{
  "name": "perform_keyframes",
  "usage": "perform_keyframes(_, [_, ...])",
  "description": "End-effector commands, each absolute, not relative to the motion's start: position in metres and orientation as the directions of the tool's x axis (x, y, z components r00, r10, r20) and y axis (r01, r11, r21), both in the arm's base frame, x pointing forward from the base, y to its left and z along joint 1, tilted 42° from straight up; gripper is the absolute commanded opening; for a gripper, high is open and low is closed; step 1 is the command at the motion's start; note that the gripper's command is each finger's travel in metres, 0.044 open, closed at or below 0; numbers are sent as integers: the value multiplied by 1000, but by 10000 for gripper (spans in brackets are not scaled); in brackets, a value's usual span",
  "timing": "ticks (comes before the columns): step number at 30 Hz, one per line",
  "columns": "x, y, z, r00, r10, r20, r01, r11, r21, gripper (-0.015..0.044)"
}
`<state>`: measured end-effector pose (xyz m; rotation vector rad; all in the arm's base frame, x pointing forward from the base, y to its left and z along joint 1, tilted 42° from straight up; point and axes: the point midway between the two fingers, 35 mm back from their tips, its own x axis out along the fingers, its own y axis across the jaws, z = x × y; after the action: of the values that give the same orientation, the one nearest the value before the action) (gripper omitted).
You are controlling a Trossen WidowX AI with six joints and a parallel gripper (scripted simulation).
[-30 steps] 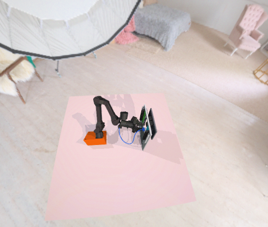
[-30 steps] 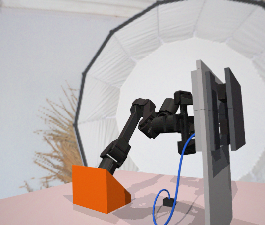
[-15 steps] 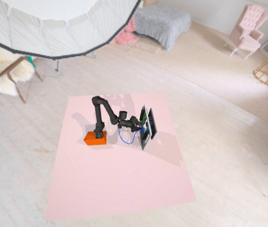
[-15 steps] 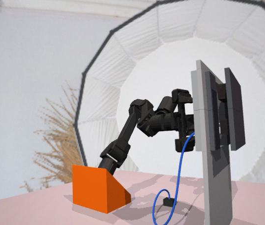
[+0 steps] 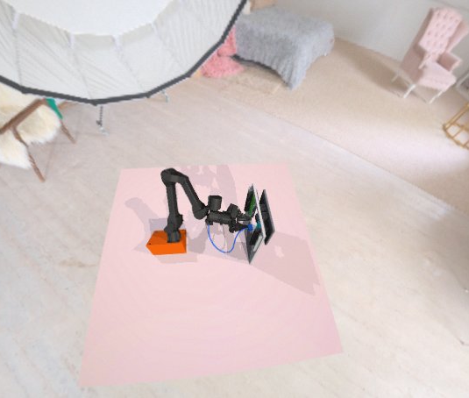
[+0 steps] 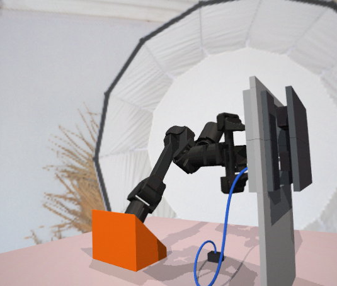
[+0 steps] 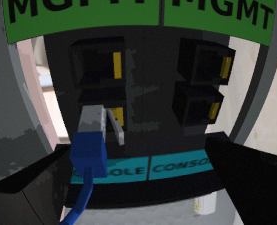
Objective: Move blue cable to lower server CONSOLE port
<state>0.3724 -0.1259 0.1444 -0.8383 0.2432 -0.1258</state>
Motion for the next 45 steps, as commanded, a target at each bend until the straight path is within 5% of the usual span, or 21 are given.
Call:
perform_keyframes(1, [372,-129,142,964,-209,-163,17,661,-750,440])
perform_keyframes(45, [375,-145,127,964,-209,-162,17,660,-751,440])
